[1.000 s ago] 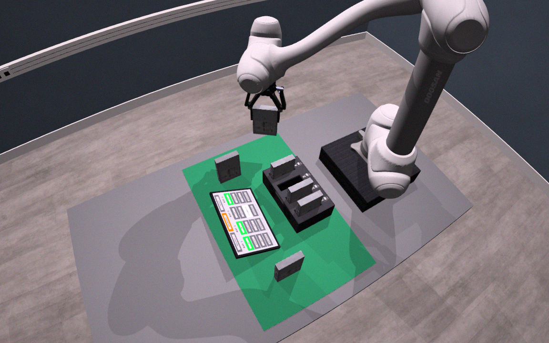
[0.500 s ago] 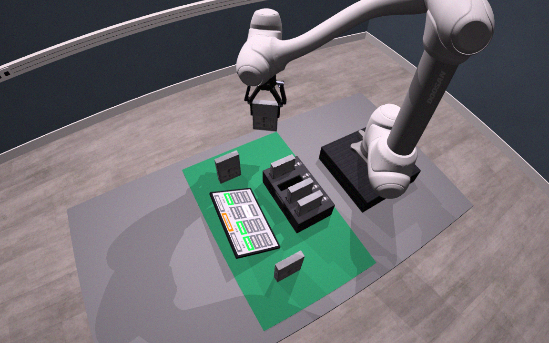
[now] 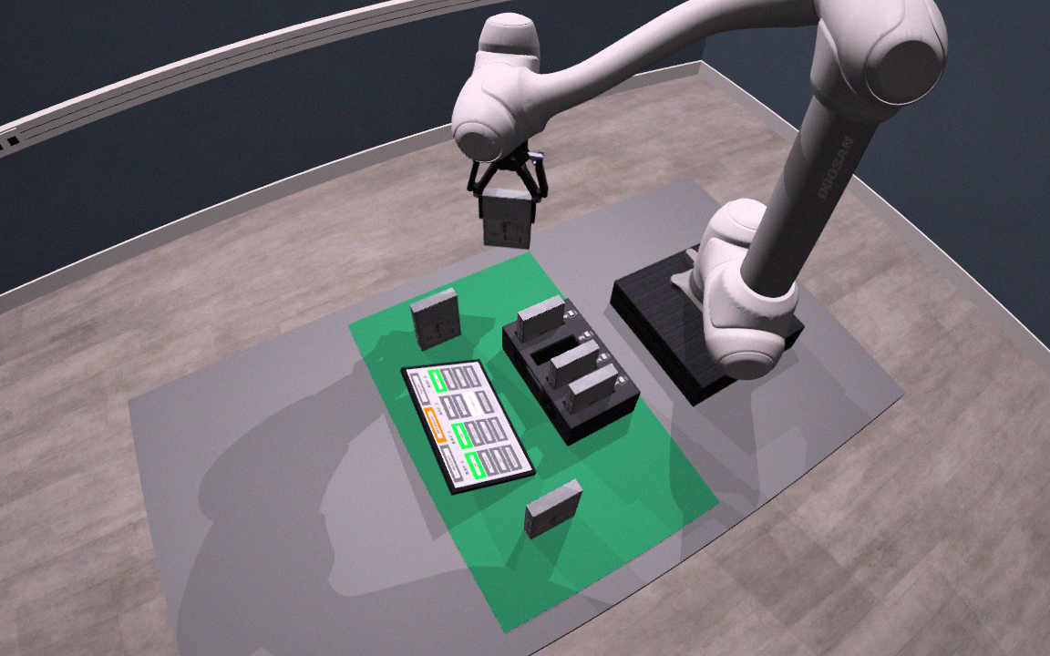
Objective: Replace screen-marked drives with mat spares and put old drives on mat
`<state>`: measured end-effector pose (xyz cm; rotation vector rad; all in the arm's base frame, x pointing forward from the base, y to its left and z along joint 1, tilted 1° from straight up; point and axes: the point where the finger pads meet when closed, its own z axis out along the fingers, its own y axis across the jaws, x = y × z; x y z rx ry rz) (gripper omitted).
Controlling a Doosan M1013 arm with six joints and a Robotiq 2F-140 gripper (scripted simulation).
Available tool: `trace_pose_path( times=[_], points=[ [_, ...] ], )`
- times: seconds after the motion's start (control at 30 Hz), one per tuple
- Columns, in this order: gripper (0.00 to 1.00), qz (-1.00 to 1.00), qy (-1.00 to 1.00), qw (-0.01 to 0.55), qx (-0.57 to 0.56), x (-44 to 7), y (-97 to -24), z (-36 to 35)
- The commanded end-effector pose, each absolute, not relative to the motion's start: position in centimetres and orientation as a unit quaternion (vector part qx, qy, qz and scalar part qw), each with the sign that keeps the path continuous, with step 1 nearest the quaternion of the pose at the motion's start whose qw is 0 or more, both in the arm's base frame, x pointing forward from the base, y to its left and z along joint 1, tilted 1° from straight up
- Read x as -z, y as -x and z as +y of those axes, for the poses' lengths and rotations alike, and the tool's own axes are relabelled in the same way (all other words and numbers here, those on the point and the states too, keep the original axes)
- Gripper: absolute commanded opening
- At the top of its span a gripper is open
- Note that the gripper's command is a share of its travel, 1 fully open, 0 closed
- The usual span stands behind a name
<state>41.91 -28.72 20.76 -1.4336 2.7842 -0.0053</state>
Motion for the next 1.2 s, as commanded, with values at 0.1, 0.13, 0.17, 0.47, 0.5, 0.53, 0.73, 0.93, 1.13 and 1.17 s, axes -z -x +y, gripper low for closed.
trace_pose_path(
  times=[0.1,0.13,0.17,0.47,0.5,0.53,0.73,0.93,1.13,1.17],
  points=[
    [0.10,0.889,0.458,0.006,0.002,-20.8,-42.0,-28.7],
    [0.10,0.889,0.458,0.006,0.002,-20.8,-42.0,-28.7],
    [0.10,0.889,0.458,0.006,0.002,-20.8,-42.0,-28.7],
    [0.10,0.884,0.467,0.005,0.002,-20.9,-42.2,-27.9],
    [0.10,0.883,0.469,0.005,0.002,-20.9,-42.3,-27.7],
    [0.10,0.882,0.471,0.005,0.002,-20.9,-42.3,-27.5],
    [0.10,0.876,0.482,0.005,0.002,-20.9,-42.6,-26.5],
    [0.10,0.863,0.505,0.005,0.002,-20.9,-43.1,-24.4],
    [0.10,0.846,0.534,0.005,0.003,-21.0,-43.6,-21.7],
    [0.10,0.842,0.539,0.005,0.003,-21.0,-43.7,-21.2]
  ],
)
